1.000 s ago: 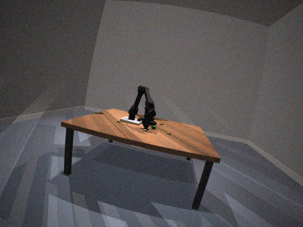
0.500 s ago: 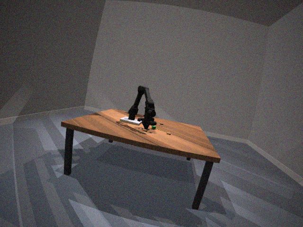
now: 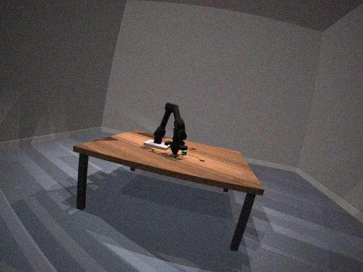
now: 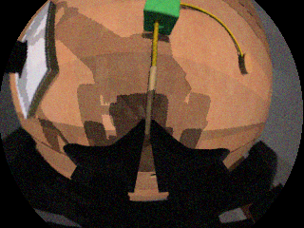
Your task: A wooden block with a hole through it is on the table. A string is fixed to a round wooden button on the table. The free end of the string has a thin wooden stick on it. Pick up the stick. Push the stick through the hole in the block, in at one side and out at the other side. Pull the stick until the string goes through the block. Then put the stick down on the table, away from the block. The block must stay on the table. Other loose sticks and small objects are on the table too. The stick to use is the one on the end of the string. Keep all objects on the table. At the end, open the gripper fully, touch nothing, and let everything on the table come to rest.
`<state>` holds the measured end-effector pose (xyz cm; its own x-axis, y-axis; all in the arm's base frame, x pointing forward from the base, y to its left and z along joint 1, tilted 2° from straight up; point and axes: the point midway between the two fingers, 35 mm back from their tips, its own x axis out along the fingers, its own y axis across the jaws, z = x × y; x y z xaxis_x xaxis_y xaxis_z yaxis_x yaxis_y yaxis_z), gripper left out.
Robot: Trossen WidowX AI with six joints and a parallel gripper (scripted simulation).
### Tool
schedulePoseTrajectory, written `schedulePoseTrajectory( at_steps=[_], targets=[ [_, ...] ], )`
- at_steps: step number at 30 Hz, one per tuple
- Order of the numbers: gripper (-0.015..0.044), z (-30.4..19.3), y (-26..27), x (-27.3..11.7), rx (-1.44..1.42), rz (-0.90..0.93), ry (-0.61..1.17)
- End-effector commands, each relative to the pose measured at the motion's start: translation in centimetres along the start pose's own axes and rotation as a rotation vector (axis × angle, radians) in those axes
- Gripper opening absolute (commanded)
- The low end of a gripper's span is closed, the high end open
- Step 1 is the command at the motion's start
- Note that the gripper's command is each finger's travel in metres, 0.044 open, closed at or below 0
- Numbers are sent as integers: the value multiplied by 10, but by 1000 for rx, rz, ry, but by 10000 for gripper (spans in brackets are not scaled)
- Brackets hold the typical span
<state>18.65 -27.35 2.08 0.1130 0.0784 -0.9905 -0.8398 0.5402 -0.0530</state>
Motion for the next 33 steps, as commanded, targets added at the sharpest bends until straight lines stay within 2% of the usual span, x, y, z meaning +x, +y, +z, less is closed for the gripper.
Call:
schedulePoseTrajectory(
  at_steps=[1, 10, 18, 23, 27, 33],
  targets=[
    [0, -2, 0, 2, -2, 6, 4],
    [0, -2, 0, 2, -2, 6, 4],
    [210, 1, -1, -10, 0, -1, 0],
    [210, 9, -2, -77, 0, -6, -2],
    [210, 10, -2, -80, -1, -6, -3],
    [368, 8, -5, -76, 1, -21, 6]
  ],
)
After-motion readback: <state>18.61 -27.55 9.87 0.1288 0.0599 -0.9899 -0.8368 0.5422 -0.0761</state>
